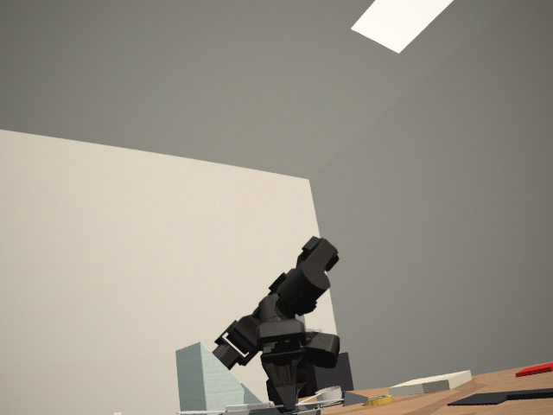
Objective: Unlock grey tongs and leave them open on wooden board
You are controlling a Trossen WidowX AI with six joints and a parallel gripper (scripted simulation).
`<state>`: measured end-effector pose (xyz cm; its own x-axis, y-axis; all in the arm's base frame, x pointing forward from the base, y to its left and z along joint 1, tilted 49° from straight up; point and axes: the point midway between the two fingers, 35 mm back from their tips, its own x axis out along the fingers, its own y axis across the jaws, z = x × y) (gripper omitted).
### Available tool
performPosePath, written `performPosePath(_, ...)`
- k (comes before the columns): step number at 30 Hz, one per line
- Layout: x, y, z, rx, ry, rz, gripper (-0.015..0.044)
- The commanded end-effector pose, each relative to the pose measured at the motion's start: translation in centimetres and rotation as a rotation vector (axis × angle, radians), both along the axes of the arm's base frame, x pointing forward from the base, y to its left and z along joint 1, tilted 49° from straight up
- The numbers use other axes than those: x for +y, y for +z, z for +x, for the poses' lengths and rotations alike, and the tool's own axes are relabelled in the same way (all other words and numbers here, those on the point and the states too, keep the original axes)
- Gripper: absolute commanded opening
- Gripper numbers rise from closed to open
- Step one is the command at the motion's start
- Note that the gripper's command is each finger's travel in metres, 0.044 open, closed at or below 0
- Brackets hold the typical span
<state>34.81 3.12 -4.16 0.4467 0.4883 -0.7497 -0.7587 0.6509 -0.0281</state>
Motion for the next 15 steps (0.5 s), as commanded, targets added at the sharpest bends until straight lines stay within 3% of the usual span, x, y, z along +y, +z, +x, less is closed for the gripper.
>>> performPosePath(1, 0.4, -0.7, 0.3, 0.006, -0.002, 0.001, 0.026)
performPosePath(13, 1.3, -1.9, 0.7, 0.004, -0.003, 0.003, 0.026)
performPosePath(15, 1.1, -1.5, 0.6, 0.0, 0.001, 0.002, 0.0208)
